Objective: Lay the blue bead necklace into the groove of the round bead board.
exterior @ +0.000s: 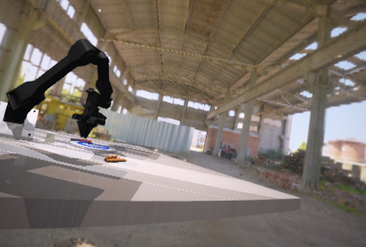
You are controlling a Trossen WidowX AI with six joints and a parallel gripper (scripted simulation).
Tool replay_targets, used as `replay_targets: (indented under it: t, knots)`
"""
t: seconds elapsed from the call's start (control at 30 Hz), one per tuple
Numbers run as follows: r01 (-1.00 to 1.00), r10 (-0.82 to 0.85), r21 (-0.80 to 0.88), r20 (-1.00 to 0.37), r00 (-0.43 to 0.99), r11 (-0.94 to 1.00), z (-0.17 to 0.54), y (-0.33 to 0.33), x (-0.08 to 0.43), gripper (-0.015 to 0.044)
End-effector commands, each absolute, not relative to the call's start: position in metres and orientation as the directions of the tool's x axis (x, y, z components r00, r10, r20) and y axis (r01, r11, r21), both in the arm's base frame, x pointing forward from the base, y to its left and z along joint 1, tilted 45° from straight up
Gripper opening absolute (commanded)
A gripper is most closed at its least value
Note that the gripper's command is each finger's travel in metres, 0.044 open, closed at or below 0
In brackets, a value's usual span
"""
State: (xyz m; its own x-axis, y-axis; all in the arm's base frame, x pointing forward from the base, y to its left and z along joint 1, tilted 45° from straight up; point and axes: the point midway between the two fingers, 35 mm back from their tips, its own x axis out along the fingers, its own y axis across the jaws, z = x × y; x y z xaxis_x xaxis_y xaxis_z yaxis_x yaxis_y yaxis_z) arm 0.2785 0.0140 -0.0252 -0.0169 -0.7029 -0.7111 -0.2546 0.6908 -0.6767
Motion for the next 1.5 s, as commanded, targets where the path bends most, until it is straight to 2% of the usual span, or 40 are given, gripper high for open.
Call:
replay_targets:
  t: [0.0,0.4,0.57,1.47]
  knots:
    - [-0.261,-0.706,-0.679,-0.708,-0.016,0.686,-0.030,0.009,0.278,0.0120]
    - [-0.258,-0.707,-0.680,-0.707,-0.019,0.686,-0.041,-0.002,0.277,0.0120]
    - [-0.251,-0.704,-0.678,-0.710,-0.021,0.691,-0.039,0.000,0.278,0.0000]
    - [-0.251,-0.704,-0.678,-0.710,-0.021,0.691,-0.039,0.000,0.278,0.0000]
